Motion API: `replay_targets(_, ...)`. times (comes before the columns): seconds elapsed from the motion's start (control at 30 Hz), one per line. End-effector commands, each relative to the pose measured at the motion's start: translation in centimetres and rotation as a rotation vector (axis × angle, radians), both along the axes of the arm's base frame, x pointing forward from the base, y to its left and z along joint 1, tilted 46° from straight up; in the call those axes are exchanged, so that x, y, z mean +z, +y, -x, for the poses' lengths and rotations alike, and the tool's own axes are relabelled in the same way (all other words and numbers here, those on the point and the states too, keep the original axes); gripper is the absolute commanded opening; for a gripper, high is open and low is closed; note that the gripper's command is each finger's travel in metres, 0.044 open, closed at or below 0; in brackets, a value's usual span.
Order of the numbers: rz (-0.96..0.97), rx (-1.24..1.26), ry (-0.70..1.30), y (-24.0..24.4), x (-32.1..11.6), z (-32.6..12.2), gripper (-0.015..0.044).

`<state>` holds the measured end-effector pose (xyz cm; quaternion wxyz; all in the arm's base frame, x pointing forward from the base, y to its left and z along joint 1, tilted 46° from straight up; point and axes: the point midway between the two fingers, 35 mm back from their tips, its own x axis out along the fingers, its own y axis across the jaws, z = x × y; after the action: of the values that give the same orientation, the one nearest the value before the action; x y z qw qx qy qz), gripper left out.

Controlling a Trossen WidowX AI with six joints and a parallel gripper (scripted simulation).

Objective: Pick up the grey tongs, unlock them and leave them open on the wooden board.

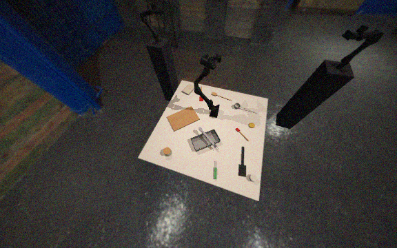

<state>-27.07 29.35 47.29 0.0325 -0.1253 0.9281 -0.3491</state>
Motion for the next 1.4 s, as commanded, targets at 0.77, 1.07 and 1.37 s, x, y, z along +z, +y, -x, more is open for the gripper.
replay_targets(0.77,0.724,-0.774,-0.008,18.2,-9.9,-12.1,0.0260)
replay_targets(1.07,1.144,-1.240,0.076,24.1,-18.4,-23.3,0.0260)
replay_targets(1.37,1.513,-1.719,0.229,24.6,-27.2,-35.6,0.0260)
